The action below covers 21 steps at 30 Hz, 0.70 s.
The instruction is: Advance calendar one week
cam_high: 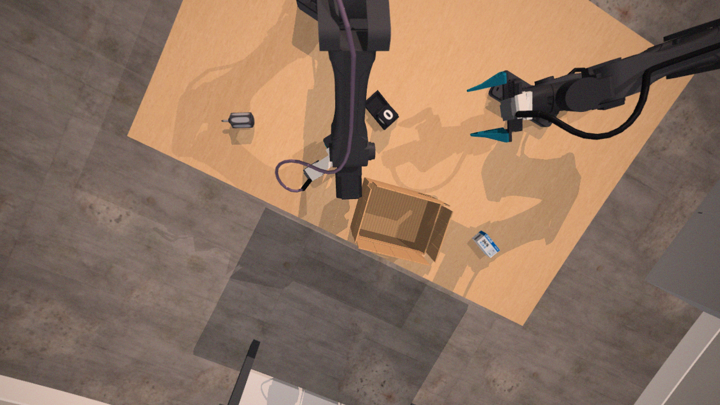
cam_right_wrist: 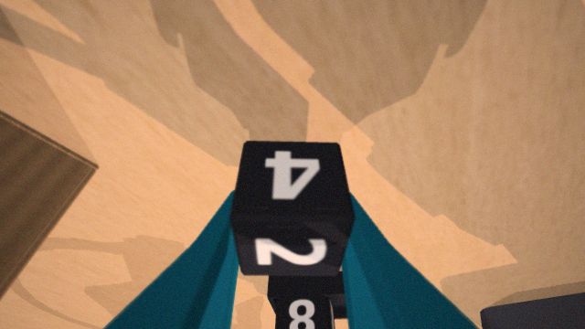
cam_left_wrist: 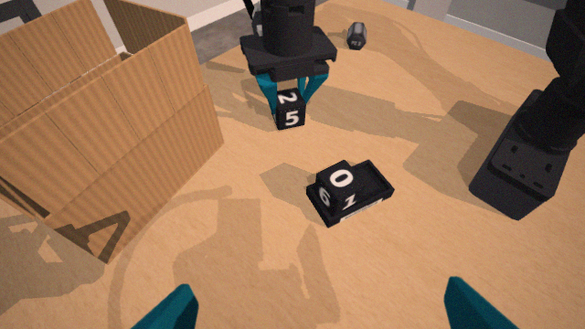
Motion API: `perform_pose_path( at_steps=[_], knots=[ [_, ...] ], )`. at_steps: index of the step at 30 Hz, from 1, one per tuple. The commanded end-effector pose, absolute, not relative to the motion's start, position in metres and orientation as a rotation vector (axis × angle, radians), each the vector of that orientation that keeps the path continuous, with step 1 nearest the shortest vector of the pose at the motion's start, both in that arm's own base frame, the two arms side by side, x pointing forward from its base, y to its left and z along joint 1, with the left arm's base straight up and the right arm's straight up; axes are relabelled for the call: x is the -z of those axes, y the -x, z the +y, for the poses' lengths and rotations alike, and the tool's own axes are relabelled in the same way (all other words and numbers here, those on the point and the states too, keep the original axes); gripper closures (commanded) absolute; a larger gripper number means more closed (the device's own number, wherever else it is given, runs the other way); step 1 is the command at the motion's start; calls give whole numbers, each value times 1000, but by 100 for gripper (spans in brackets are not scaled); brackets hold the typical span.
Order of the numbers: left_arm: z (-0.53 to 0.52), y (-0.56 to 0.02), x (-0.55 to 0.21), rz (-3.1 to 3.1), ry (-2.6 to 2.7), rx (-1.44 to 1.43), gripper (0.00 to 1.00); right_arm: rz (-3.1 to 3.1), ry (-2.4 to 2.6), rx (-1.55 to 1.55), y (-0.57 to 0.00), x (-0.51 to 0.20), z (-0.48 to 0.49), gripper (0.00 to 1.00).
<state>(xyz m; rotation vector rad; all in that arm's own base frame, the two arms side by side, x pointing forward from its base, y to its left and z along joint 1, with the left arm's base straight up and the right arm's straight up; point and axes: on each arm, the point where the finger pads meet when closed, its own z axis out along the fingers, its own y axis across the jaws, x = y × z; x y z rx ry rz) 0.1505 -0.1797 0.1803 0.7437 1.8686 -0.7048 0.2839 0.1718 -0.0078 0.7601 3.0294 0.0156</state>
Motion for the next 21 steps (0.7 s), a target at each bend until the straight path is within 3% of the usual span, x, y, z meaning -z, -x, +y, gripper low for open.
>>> perform_pose_path(
  at_steps=[1,21],
  knots=[
    [-181,-153,-186,1850,-739,708,0,3038,-763,10,-280,17,166,65],
    [-181,-153,-186,1850,-739,708,0,3039,-763,12,-279,15,166,65]
  ],
)
